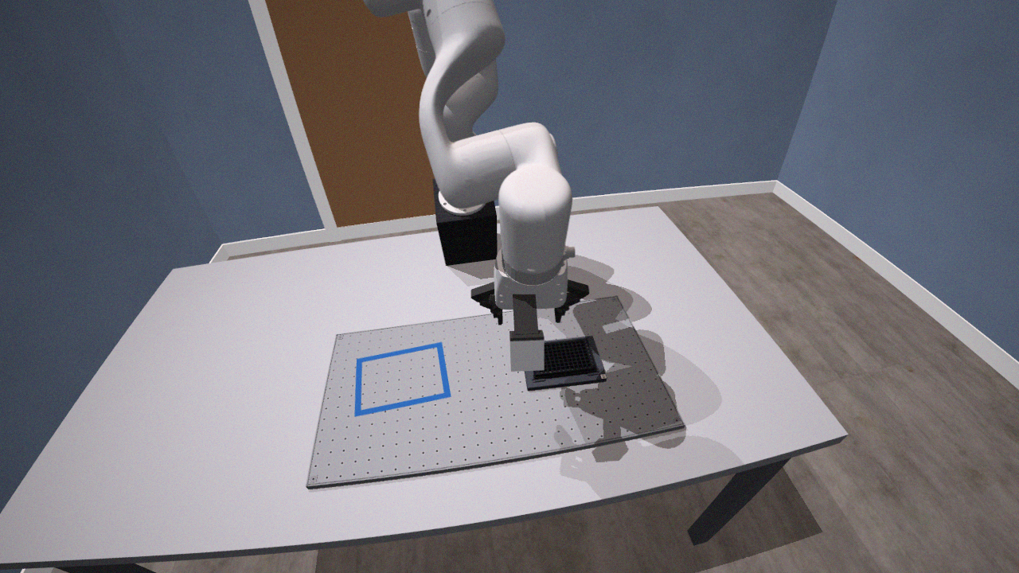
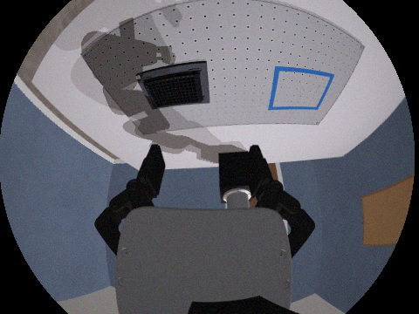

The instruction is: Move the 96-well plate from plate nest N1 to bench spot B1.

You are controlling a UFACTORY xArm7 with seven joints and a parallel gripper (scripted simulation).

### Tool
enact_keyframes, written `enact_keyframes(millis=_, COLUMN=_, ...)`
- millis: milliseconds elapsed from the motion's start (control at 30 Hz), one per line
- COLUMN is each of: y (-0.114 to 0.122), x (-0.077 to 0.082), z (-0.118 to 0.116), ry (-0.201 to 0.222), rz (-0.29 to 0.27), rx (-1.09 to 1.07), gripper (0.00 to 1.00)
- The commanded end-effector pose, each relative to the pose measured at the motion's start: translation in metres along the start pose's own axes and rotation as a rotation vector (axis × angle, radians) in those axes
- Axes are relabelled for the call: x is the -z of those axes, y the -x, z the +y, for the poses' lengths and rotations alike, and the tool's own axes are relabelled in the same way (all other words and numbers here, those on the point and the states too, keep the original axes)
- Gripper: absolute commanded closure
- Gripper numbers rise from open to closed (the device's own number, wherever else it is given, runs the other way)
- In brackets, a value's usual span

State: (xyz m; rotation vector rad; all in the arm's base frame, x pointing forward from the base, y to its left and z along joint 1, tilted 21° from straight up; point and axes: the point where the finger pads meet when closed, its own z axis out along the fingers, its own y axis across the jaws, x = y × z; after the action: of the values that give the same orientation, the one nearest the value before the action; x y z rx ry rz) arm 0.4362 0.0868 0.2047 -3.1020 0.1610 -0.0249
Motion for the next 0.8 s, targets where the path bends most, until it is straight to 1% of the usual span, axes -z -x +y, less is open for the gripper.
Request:
enact_keyframes(millis=0, y=0.001, x=0.006, z=0.007, ry=-0.001, rz=0.003, rx=0.005, gripper=0.0)
enact_keyframes(millis=33, y=0.002, x=0.008, z=0.011, ry=0.007, rz=-0.001, rx=0.037, gripper=0.0)
enact_keyframes(millis=267, y=0.008, x=0.024, z=0.04, ry=0.008, rz=-0.001, rx=0.039, gripper=0.0)
enact_keyframes(millis=300, y=0.009, x=0.026, z=0.044, ry=0.019, rz=-0.006, rx=0.07, gripper=0.0)
enact_keyframes(millis=467, y=0.016, x=0.037, z=0.064, ry=0.02, rz=-0.006, rx=0.072, gripper=0.0)
enact_keyframes(millis=500, y=0.018, x=0.04, z=0.068, ry=0.033, rz=-0.013, rx=0.102, gripper=0.0)
enact_keyframes(millis=567, y=0.018, x=0.04, z=0.068, ry=0.033, rz=-0.013, rx=0.102, gripper=0.0)
enact_keyframes(millis=733, y=0.026, x=0.05, z=0.088, ry=0.034, rz=-0.013, rx=0.104, gripper=0.0)
enact_keyframes(millis=767, y=0.023, x=0.046, z=0.088, ry=0.051, rz=-0.005, rx=0.132, gripper=0.0)
